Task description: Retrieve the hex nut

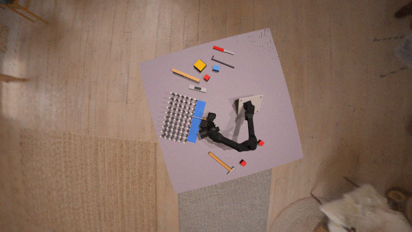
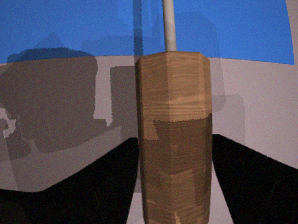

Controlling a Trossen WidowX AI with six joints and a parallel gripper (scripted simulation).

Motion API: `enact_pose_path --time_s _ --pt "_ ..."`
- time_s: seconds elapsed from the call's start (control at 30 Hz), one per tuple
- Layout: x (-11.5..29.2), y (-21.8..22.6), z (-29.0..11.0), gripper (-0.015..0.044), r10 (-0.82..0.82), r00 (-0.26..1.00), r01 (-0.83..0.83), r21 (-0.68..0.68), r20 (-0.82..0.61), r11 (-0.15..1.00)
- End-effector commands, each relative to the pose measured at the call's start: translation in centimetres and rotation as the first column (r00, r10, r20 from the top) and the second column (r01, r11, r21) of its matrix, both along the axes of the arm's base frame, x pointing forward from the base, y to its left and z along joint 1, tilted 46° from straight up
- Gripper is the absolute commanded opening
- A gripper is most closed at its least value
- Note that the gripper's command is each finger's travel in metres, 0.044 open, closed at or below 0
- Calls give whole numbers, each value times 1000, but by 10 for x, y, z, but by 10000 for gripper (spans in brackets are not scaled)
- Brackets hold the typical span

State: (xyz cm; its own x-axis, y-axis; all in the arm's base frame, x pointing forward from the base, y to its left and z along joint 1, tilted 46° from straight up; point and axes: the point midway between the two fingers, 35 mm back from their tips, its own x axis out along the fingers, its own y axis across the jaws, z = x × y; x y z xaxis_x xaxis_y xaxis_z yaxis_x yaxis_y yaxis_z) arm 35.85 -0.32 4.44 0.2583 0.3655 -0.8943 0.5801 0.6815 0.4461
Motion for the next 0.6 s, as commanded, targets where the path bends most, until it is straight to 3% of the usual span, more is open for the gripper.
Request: enact_pose_path --time_s 0.0,0.57 --pt "5 -4 2 0 -1 1000 1 -3 10 1000" --pt "14 -10 -2 0 -2 1000 2 -3 10 1000"
